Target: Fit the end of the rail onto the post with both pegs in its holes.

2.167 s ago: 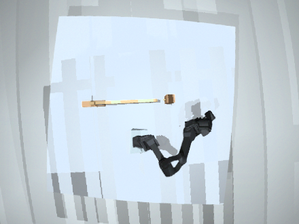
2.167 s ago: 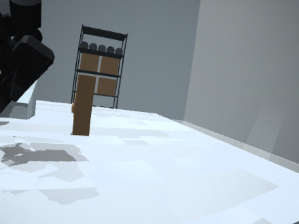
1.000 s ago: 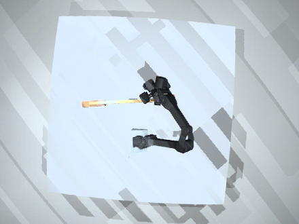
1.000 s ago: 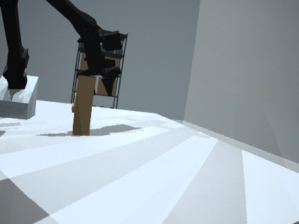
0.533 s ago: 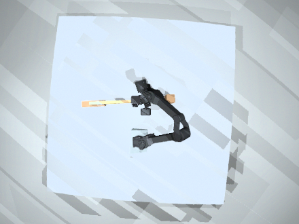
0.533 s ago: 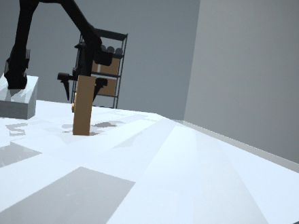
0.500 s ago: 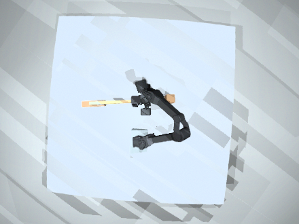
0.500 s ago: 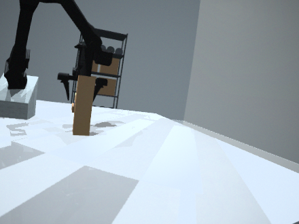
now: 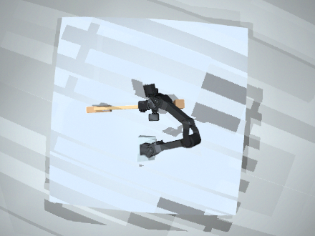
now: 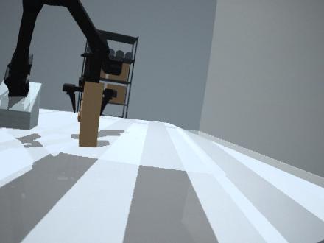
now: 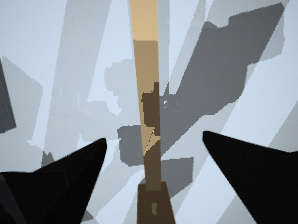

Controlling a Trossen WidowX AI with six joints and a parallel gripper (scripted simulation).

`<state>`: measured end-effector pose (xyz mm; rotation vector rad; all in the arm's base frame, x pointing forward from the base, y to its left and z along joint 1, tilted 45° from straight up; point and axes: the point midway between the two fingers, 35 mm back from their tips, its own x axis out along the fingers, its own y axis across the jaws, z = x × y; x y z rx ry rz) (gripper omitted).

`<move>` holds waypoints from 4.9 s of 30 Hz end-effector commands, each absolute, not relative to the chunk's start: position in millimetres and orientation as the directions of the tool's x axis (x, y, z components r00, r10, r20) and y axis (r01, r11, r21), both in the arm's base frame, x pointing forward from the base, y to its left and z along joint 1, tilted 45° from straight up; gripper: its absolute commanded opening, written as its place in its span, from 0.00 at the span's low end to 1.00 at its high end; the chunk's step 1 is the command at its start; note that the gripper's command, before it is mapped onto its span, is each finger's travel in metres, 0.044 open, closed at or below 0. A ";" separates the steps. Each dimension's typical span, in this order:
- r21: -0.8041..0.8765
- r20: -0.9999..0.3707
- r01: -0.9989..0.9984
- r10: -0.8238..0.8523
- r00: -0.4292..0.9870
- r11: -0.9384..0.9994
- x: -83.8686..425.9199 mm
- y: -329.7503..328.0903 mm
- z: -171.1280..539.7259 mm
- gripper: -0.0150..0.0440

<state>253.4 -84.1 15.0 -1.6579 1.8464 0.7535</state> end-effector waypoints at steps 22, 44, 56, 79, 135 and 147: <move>0.065 -0.709 -0.994 -0.697 -0.104 0.082 247.0 -113.1 -14.9 1.00; 0.065 -0.707 -0.994 -0.700 -0.105 0.083 243.9 -122.7 -23.4 0.47; 0.065 -0.707 -0.994 -0.700 -0.105 0.083 243.9 -122.7 -23.4 0.25; 0.065 -0.707 -0.994 -0.699 -0.105 0.083 245.1 -117.4 -18.8 0.25; 0.065 -0.708 -0.994 -0.698 -0.104 0.083 251.0 -97.8 0.9 0.25; 0.065 -0.708 -0.994 -0.699 -0.105 0.083 250.1 -101.2 -2.5 0.25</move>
